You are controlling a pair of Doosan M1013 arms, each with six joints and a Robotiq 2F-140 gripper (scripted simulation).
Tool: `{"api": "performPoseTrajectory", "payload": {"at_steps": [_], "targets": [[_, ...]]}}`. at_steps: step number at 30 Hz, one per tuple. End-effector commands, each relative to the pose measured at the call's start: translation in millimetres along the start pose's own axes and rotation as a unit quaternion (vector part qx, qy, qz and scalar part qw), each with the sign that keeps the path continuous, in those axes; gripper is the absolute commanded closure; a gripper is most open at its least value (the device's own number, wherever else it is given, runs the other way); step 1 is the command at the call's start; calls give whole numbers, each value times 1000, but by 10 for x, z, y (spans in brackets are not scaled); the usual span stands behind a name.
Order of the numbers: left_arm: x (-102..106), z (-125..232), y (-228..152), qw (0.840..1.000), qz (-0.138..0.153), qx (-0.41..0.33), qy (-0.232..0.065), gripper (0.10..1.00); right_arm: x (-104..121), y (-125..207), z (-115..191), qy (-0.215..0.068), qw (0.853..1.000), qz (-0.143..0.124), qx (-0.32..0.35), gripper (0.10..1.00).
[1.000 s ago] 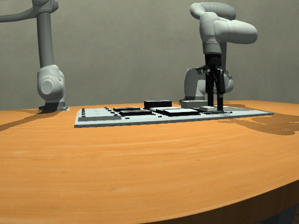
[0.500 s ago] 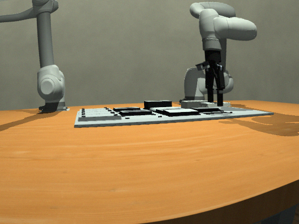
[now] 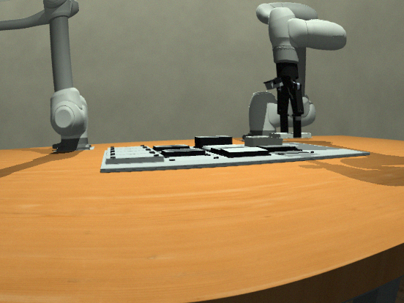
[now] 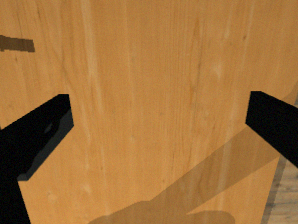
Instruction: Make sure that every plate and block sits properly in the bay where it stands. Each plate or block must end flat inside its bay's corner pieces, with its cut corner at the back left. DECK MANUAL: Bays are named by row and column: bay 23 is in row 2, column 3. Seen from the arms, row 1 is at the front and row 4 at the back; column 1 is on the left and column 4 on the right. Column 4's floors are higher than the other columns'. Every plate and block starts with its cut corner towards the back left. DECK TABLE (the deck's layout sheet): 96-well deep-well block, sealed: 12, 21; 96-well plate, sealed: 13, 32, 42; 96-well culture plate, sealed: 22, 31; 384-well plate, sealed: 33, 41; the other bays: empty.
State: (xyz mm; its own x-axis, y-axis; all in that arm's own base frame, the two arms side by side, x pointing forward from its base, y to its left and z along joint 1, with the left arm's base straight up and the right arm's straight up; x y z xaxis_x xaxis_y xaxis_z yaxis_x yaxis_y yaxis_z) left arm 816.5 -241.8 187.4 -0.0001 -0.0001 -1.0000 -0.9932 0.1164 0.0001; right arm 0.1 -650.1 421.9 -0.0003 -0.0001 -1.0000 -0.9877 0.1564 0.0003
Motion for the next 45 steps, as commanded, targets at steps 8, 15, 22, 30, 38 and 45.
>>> {"api": "performPoseTrajectory", "payload": {"at_steps": [8, 15, 22, 30, 38, 45], "targets": [[-141, 0, -3, 1000, -1, 0, 0, 999, -9, -1, -1, 1, 1000, 0, 0, 98], [-218, 0, -3, 1000, -1, 0, 0, 999, -9, -1, -1, 1, 1000, 0, 0, 98], [-217, 2, -4, 1000, -1, 1, 0, 999, -9, -1, -1, 1, 1000, 0, 0, 98], [-213, 2, -5, 1000, -1, 1, 0, 999, -9, -1, -1, 1, 1000, 0, 0, 98], [-146, 2, -5, 1000, -1, 1, 0, 999, -9, -1, -1, 1, 1000, 0, 0, 98], [-53, 2, -5, 1000, -1, 1, 0, 999, -9, -1, -1, 1, 1000, 0, 0, 98]]}}
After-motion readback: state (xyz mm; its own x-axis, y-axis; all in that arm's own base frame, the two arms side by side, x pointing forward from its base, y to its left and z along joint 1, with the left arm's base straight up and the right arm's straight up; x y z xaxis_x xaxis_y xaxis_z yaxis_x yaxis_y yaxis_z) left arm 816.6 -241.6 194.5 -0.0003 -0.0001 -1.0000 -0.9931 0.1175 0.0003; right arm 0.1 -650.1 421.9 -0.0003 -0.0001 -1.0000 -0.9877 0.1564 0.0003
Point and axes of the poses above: on each arm, the point where the finger pads meet when closed, its own x axis out along the fingers, its own y axis across the jaws, z = x × y, the point moved 10 cm from there along -x, back along the fingers, and after that the axes turned 9 degrees about x, right-handed, at the moved point
